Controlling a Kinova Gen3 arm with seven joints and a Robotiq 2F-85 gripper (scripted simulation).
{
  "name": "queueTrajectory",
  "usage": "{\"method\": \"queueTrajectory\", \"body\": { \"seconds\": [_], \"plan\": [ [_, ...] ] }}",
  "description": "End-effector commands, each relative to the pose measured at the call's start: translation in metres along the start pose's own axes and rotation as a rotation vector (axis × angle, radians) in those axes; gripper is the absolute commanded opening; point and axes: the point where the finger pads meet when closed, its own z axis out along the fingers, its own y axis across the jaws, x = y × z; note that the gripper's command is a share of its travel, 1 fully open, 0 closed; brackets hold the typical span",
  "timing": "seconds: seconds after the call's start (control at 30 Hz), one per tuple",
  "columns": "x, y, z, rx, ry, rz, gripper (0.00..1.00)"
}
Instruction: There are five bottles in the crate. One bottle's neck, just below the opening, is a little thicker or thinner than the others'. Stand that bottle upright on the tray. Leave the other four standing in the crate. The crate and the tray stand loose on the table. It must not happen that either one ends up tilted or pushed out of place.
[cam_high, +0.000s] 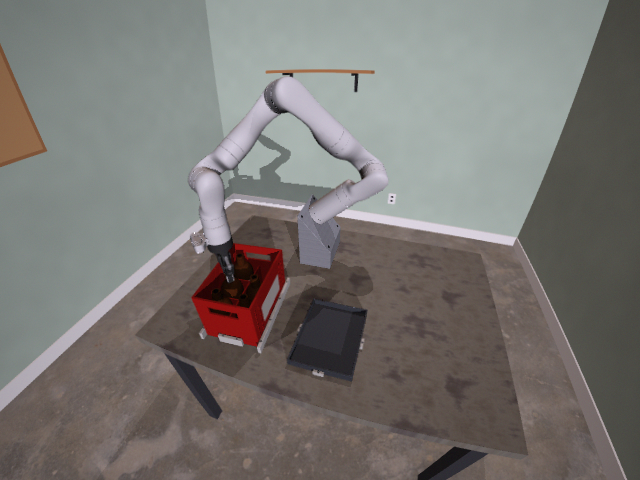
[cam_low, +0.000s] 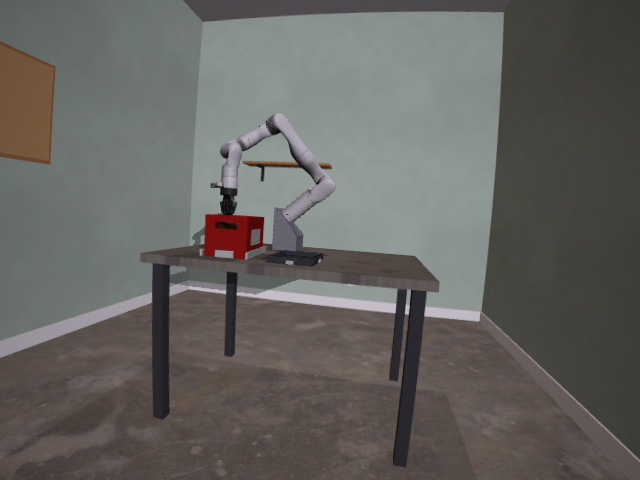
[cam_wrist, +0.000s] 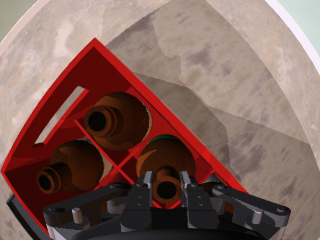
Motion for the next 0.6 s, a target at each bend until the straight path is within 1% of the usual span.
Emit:
{"method": "queueTrajectory", "body": {
  "seconds": [0.0, 0.03, 0.57],
  "plan": [
    [0.0006, 0.0000, -0.0007, 0.000, 0.002, 0.000, 0.00],
    [0.0006, 0.0000, -0.0007, 0.000, 0.002, 0.000, 0.64],
    [0.0006, 0.0000, -0.0007, 0.000, 0.002, 0.000, 0.64]
  ]
}}
